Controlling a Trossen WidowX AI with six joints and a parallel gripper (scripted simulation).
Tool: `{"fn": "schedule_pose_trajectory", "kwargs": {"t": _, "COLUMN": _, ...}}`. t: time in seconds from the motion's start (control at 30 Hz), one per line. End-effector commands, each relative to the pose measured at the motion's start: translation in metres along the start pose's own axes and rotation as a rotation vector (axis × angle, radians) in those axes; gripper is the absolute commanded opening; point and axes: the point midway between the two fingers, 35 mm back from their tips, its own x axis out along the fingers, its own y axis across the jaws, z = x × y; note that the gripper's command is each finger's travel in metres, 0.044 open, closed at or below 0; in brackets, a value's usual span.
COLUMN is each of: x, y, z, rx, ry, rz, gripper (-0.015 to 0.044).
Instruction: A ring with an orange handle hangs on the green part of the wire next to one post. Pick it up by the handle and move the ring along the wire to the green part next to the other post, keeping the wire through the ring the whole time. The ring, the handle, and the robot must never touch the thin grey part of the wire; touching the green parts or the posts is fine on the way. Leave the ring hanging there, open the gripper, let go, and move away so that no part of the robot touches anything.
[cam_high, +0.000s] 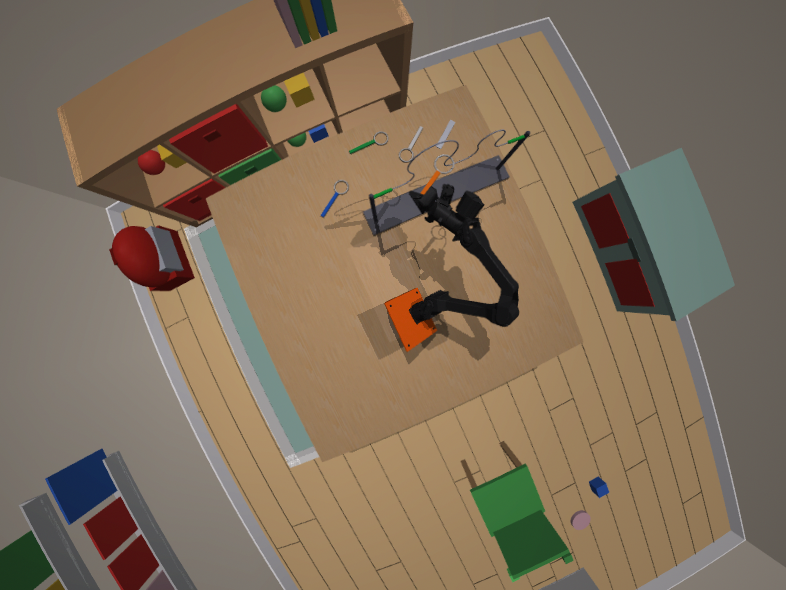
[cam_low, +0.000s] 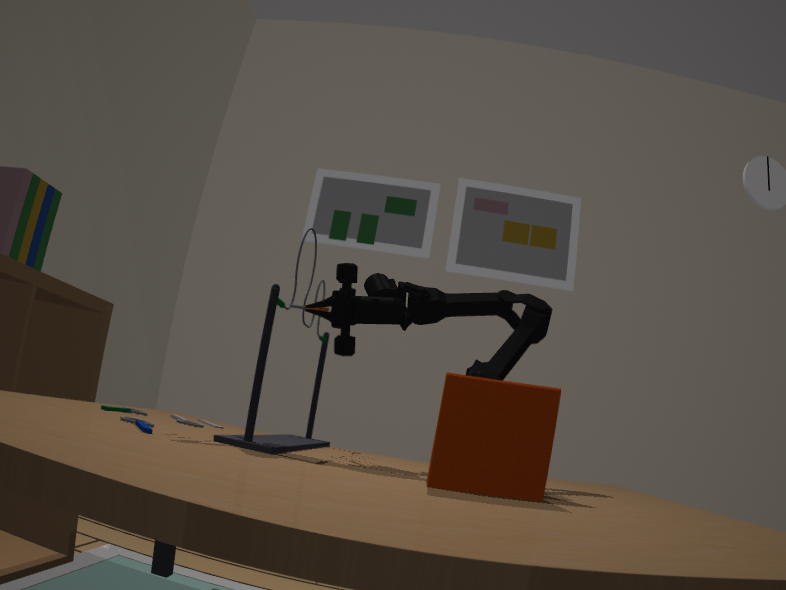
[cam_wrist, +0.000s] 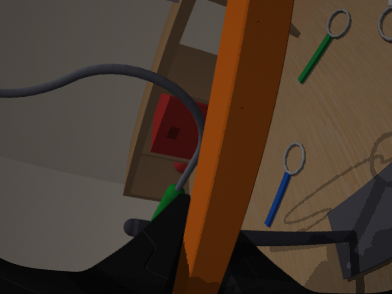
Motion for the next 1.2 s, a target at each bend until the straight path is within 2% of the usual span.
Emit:
{"fn": "schedule_pose_trajectory", "kwargs": {"t": 0.0, "x": -0.003, "y": 0.016, "z": 0.001, "rx": 0.065, "ry": 0.010, "rz": 0.047, "gripper": -0.0150}}
{"fn": "schedule_pose_trajectory", "kwargs": {"t": 1.17, "x": -0.025, "y": 0.089, "z": 0.024, "rx": 0.482, "ry": 0.063, "rz": 0.274, "gripper": -0.0150}}
